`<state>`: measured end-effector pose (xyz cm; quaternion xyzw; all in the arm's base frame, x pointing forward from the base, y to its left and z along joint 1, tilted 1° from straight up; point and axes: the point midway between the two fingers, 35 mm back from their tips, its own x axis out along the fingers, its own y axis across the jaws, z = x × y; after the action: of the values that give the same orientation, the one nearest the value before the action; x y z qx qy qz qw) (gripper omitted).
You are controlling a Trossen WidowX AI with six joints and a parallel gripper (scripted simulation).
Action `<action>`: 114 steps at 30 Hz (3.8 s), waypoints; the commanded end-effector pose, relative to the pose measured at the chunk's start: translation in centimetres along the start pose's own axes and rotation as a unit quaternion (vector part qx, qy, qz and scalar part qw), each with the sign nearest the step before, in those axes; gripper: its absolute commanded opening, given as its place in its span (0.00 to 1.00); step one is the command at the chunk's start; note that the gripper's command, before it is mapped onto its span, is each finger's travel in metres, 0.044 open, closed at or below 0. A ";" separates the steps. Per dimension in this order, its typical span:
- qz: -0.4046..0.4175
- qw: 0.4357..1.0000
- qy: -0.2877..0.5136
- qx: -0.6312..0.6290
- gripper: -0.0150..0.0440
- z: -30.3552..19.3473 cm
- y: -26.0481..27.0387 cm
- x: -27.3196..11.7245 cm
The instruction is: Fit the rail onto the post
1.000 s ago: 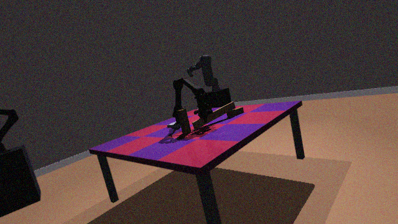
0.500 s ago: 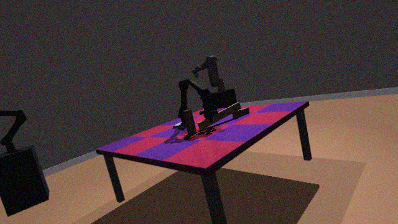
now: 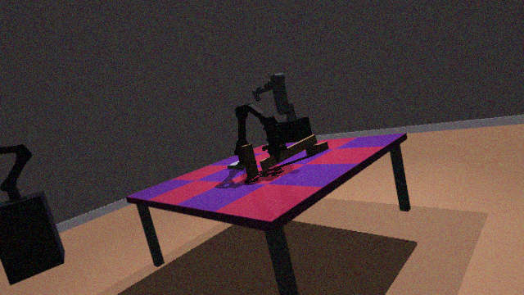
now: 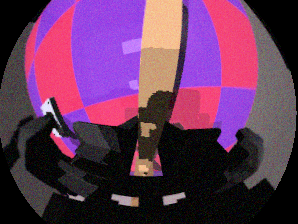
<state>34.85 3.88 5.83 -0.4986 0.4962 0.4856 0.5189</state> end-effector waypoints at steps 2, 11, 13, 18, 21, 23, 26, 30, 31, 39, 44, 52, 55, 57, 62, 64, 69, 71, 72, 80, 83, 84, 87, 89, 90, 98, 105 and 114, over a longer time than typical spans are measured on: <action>-0.006 1.000 -0.003 0.000 0.25 0.1 -0.3 -0.7; -0.006 1.000 -0.003 0.000 0.25 0.1 -0.4 -1.2; -0.006 1.000 -0.003 0.000 0.25 0.1 -0.4 -1.3; -0.006 1.000 -0.003 0.000 0.25 0.1 -0.4 -1.5; -0.006 1.000 -0.003 0.000 0.25 0.1 -0.5 -1.7; -0.006 1.000 -0.003 0.000 0.25 0.1 -0.5 -1.8; -0.006 1.000 -0.003 0.000 0.25 0.1 -0.5 -1.9; -0.006 1.000 -0.003 0.000 0.25 0.1 -0.5 -2.1; -0.006 1.000 -0.003 0.000 0.25 0.1 -0.5 -2.2; -0.006 1.000 -0.003 0.000 0.25 0.1 -0.5 -2.6; -0.006 1.000 -0.003 0.000 0.25 0.1 -0.5 -2.8; -0.006 1.000 -0.003 0.000 0.25 0.1 -0.5 -3.2; -0.006 1.000 -0.003 0.000 0.25 0.1 -0.5 -3.4; -0.006 1.000 -0.003 0.000 0.25 0.1 -0.5 -3.5; -0.006 1.000 -0.003 0.000 0.25 0.1 -0.5 -3.7; -0.006 1.000 -0.003 0.000 0.25 0.1 -0.5 -3.8; -0.006 1.000 -0.003 0.000 0.25 0.1 -0.5 -3.8; -0.006 1.000 -0.003 0.000 0.25 0.1 -0.5 -3.7; -0.006 1.000 -0.003 0.000 0.25 0.1 -0.5 -3.7; -0.006 1.000 -0.003 0.000 0.25 0.1 -0.4 -3.3; -0.006 1.000 -0.003 0.000 0.25 0.1 -0.4 -3.2; -0.006 1.000 -0.003 0.000 0.25 0.1 -0.4 -3.2; -0.006 1.000 -0.003 0.000 0.25 0.1 -0.4 -3.2; -0.006 1.000 -0.003 0.000 0.25 0.1 -0.4 -3.3; -0.006 1.000 -0.003 0.000 0.25 0.1 -0.4 -3.3; -0.006 1.000 -0.003 0.000 0.25 0.1 -0.3 -3.4; -0.006 1.000 -0.003 0.000 0.25 0.1 -0.2 -3.4; -0.006 1.000 -0.003 0.000 0.25 0.1 -0.2 -3.3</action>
<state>34.91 3.85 8.91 -0.4998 0.4942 0.4850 0.5203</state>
